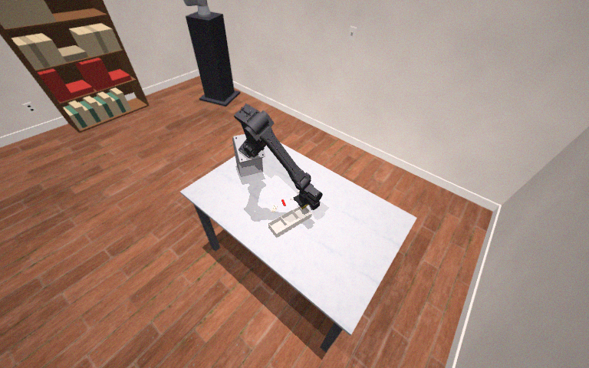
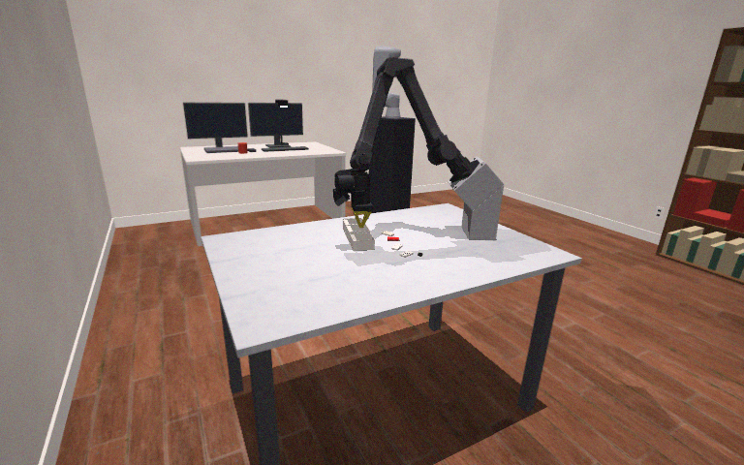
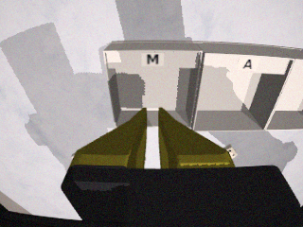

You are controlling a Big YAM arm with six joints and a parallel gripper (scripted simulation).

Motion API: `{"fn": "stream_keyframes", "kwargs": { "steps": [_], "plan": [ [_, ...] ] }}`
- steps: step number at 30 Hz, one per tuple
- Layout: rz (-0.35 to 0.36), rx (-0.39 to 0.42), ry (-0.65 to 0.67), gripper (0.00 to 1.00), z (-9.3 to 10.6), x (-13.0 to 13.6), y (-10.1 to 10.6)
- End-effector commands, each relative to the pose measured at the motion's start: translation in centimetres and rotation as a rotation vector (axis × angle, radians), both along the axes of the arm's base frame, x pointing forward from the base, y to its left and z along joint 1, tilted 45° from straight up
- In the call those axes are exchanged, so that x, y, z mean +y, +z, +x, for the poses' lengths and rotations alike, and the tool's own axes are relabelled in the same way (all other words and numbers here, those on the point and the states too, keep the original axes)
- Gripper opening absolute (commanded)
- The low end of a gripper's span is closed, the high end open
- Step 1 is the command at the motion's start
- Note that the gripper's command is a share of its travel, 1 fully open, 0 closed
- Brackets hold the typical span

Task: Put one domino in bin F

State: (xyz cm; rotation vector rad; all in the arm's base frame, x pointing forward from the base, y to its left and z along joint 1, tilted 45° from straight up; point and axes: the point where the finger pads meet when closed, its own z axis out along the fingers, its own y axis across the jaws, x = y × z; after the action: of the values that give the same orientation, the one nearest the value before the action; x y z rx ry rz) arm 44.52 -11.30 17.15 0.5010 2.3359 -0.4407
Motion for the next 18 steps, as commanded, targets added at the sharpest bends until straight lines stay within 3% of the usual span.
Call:
{"fn": "stream_keyframes", "kwargs": {
  "steps": [1, 2, 3, 6, 8, 18],
  "plan": [
    [0.005, -0.003, -0.003, 0.09, 0.1, 0.1, -0.5],
    [0.005, -0.003, -0.003, 0.09, 0.1, 0.1, -0.5],
    [0.003, -0.018, 0.006, 0.09, -0.8, 1.1, 1.3],
    [0.004, -0.023, 0.006, 0.09, -2.0, 2.2, 3.3],
    [0.003, -0.055, 0.006, 0.09, -2.1, 2.9, 6.1],
    [0.010, -0.062, 0.005, 0.09, -6.6, 6.1, 11.6]
  ]
}}
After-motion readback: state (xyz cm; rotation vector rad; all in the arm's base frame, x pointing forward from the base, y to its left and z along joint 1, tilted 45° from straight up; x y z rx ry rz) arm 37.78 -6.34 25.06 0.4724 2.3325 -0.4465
